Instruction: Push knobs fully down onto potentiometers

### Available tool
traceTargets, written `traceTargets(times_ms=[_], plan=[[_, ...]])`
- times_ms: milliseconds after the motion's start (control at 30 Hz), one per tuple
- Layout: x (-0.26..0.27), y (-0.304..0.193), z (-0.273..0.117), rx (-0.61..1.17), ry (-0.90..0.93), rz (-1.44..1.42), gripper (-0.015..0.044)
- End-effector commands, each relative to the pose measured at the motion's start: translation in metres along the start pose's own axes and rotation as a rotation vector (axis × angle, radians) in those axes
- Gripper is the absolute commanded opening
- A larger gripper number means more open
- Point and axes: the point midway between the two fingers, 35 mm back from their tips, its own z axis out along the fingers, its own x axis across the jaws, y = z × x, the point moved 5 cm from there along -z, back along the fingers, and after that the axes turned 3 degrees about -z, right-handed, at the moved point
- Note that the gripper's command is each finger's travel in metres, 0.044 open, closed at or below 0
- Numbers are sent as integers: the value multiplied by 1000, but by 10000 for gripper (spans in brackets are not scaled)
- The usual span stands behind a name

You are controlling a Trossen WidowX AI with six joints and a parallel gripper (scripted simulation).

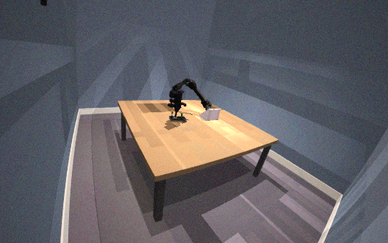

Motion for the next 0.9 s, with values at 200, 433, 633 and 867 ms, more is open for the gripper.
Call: traceTargets(times_ms=[200,433,633,867], plan=[[1,3,16,-2,-18,11,0],[1,3,17,-2,-18,11,0],[1,3,19,-2,-18,11,0],[1,3,19,-2,-18,11,0]])
